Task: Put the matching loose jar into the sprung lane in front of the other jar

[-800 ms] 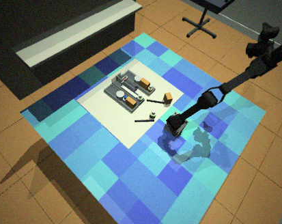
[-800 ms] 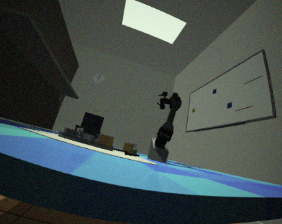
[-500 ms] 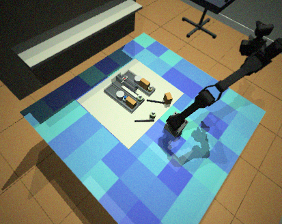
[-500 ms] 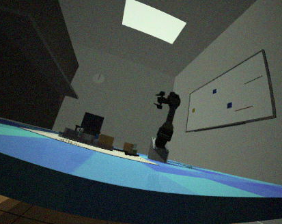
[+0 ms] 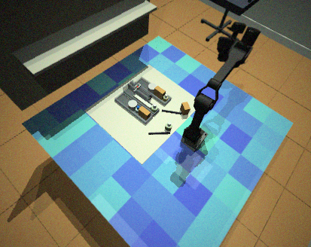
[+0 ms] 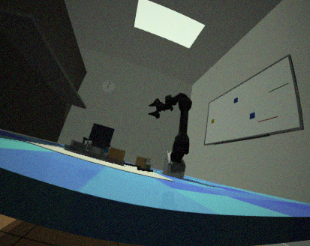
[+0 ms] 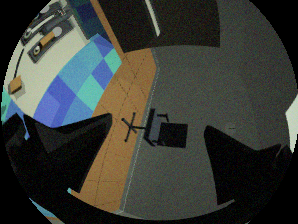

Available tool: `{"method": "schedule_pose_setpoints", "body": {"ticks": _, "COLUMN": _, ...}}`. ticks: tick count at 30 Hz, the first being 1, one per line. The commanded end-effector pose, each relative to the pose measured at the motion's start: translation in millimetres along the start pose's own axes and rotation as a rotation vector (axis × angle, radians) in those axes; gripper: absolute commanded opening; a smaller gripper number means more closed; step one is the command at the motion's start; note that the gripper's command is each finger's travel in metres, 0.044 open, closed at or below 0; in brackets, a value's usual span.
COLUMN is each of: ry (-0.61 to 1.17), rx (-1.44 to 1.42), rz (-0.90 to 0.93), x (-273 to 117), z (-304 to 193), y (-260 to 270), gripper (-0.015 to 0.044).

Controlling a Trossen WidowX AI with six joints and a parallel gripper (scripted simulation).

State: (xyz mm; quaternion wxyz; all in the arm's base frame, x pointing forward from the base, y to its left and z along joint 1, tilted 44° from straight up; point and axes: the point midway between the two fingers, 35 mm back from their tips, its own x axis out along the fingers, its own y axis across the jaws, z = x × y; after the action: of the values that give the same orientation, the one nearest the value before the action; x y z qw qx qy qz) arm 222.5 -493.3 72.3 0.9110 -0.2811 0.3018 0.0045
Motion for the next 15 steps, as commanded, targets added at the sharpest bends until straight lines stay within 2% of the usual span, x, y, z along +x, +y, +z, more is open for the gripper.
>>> {"method": "schedule_pose_setpoints", "body": {"ticks": 1, "ry": -0.007, "rx": 0.142, "rz": 0.156, "x": 24, "z": 46, "y": 50, "gripper": 0.044}}
{"method": "schedule_pose_setpoints", "body": {"ticks": 8, "ry": 0.041, "rx": 0.351, "rz": 0.442, "x": 43, "z": 125, "y": 151, "gripper": 0.044}}
{"method": "schedule_pose_setpoints", "body": {"ticks": 15, "ry": 0.184, "rx": 0.516, "rz": 0.721, "x": 24, "z": 183, "y": 260, "gripper": 0.044}}
